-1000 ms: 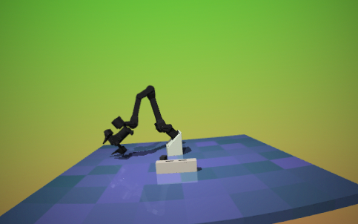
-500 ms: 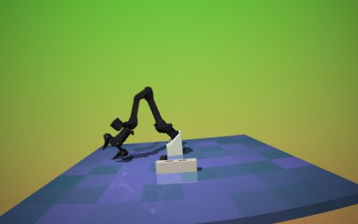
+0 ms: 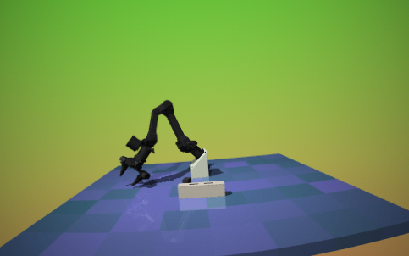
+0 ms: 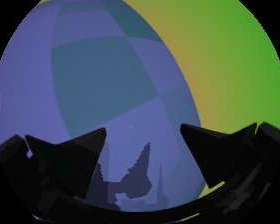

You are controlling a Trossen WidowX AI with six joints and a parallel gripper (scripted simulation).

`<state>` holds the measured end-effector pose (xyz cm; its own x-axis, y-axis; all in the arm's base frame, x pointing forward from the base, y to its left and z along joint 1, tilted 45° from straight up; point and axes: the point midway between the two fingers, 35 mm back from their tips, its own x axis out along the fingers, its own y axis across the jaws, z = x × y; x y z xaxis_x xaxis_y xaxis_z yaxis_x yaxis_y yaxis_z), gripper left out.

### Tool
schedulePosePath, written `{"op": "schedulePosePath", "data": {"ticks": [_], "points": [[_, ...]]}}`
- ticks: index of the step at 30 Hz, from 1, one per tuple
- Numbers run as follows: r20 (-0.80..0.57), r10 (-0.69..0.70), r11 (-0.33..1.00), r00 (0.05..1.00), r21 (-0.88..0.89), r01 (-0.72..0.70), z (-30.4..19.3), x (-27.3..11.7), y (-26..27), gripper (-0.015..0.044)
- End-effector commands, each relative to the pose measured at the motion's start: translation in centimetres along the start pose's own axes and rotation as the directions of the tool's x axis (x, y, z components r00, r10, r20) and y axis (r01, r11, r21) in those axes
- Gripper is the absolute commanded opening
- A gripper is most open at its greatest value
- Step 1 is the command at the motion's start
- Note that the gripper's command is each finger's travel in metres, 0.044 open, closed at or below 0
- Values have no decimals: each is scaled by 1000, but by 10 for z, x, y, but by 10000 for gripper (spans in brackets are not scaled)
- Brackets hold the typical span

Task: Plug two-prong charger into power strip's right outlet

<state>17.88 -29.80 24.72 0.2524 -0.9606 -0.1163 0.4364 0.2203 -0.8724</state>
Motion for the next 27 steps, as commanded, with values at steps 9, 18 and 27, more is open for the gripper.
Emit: {"op": "schedulePosePath", "data": {"ticks": [9, 18, 27], "points": [[2, 193, 978, 981, 86, -192, 19, -9, 56, 440], [-27, 330, 937, 943, 133, -324, 28, -25, 100, 440], [-70, 442, 889, 894, 166, -427, 32, -46, 138, 440]]}}
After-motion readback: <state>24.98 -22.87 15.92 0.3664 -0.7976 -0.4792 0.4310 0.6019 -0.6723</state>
